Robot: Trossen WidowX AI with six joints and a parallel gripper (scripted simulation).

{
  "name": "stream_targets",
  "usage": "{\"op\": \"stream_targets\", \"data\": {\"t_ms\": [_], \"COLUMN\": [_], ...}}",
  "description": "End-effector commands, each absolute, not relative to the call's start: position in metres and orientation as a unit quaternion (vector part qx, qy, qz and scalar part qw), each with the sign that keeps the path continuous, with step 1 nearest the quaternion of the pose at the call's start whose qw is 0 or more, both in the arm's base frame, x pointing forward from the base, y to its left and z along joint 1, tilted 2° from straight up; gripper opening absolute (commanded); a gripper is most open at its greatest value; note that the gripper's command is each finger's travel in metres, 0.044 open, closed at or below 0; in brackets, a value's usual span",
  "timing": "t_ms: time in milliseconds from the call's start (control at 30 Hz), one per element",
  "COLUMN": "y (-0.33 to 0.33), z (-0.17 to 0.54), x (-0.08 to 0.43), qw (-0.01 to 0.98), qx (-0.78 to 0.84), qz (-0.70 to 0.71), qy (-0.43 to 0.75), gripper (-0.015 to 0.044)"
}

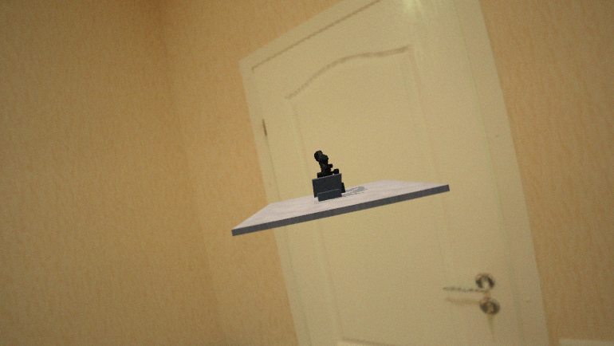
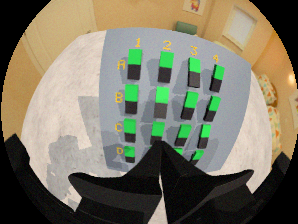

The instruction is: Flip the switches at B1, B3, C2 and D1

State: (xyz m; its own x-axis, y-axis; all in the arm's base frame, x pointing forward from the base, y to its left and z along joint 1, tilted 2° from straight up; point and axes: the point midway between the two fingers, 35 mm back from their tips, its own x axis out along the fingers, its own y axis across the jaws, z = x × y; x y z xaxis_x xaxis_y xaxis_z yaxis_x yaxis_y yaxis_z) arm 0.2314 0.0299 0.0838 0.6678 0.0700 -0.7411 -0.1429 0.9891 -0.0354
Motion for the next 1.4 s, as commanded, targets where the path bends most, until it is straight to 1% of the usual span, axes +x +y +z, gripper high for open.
{"op": "stream_targets", "data": {"t_ms": [0, 600, 1367], "y": [0.03, 0.032, 0.032], "z": [0.08, 0.062, 0.062], "x": [0.235, 0.251, 0.251], "qw": [0.912, 0.912, 0.912], "qx": [-0.044, -0.044, -0.044], "qz": [0.056, 0.056, 0.056], "qy": [0.403, 0.403, 0.403], "gripper": [0.0, 0.0, 0.0]}}
